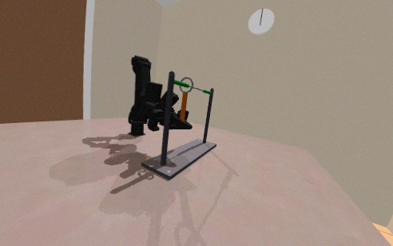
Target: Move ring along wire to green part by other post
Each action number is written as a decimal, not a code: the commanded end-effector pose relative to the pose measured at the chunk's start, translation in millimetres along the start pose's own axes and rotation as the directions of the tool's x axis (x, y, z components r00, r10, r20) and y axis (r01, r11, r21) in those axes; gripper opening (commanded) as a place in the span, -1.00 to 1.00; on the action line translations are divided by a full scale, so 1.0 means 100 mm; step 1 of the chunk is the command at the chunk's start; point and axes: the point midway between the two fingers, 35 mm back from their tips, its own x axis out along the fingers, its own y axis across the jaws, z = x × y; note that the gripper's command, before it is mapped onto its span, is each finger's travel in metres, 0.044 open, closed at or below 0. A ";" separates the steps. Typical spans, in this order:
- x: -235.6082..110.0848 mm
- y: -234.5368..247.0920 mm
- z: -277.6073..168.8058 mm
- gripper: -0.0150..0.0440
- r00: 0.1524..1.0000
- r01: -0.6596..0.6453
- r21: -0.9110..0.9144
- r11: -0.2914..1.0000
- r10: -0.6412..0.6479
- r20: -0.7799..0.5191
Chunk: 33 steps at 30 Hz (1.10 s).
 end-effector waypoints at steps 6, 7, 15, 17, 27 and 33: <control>0.00 0.09 -0.02 -1.00 1.000 0.001 0.007 1.000 -0.001 -0.006; 0.00 0.10 -0.02 -1.00 1.000 0.001 0.007 1.000 -0.001 -0.006; 0.00 0.18 -0.01 -1.00 1.000 -0.002 0.009 1.000 0.002 -0.007; 0.00 0.20 -0.01 -1.00 1.000 -0.003 0.009 1.000 0.003 -0.007; 0.00 0.30 -0.01 -1.00 1.000 -0.005 0.013 1.000 0.005 -0.007; 0.00 0.37 -0.01 -1.00 1.000 -0.004 0.019 1.000 0.005 -0.007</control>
